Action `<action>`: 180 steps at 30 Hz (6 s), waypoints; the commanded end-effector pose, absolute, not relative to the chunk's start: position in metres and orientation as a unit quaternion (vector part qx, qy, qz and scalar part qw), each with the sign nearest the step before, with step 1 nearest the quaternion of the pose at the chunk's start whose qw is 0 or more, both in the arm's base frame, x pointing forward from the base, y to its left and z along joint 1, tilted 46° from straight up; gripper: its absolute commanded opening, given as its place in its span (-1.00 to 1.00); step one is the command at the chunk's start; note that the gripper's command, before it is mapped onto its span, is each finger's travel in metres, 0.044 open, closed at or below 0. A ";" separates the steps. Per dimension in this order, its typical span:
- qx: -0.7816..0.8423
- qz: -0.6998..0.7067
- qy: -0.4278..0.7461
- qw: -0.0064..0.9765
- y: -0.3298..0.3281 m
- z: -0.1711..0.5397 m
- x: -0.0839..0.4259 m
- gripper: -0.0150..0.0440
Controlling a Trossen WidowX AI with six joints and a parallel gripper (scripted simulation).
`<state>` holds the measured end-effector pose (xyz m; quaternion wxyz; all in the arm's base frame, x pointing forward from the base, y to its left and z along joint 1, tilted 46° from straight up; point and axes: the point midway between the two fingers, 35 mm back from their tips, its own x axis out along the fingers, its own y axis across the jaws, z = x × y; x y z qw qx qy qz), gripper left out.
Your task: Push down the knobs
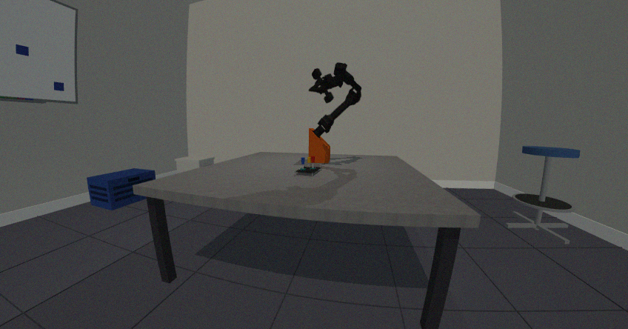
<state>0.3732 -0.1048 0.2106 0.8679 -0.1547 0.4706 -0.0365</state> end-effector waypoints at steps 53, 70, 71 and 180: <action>0.498 -0.027 0.735 0.460 0.091 0.013 0.358 -0.49; 0.499 -0.027 0.735 0.457 0.108 -0.003 0.356 -0.49; 0.499 -0.027 0.735 0.457 0.109 -0.004 0.356 -0.49; 0.500 -0.027 0.736 0.456 0.144 -0.038 0.351 -0.49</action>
